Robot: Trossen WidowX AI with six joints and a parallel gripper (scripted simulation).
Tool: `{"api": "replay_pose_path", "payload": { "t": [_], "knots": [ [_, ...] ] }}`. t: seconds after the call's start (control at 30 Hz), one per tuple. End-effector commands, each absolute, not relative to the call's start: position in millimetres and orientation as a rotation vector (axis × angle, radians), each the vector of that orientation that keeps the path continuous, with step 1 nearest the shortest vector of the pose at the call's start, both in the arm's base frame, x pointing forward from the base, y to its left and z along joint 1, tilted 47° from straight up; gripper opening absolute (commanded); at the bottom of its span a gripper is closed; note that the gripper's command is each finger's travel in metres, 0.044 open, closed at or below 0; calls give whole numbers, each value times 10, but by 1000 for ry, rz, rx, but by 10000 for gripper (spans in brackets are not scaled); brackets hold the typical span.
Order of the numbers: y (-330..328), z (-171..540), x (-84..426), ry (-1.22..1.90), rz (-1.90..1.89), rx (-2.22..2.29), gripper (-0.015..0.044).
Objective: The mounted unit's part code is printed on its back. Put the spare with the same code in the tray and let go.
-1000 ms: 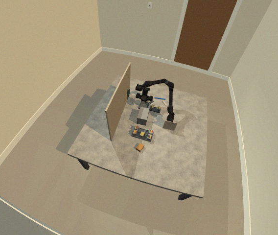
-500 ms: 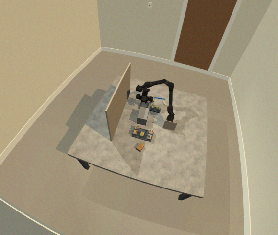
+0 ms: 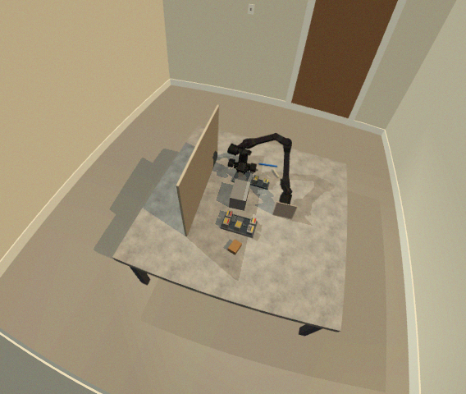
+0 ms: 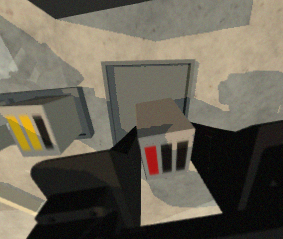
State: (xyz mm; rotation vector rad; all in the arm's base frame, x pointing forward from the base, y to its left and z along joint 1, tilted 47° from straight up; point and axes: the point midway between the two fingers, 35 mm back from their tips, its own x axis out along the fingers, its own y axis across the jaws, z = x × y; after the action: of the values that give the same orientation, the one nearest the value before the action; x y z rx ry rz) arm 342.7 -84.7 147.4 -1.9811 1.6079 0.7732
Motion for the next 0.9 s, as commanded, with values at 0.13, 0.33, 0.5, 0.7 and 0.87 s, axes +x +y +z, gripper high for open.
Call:
{"api": "replay_pose_path", "payload": {
  "t": [0.13,0.33,0.5,0.7,0.87],
  "knots": [
    [-904,1414,3414,1609,782,-1981,0],
    [-941,1385,3412,1610,781,-1982,0],
    [-972,1361,3409,1611,780,-1982,0],
    [-963,1383,3420,1611,770,-1982,79],
    [-963,1383,3420,1611,770,-1982,210]
  ]
}}
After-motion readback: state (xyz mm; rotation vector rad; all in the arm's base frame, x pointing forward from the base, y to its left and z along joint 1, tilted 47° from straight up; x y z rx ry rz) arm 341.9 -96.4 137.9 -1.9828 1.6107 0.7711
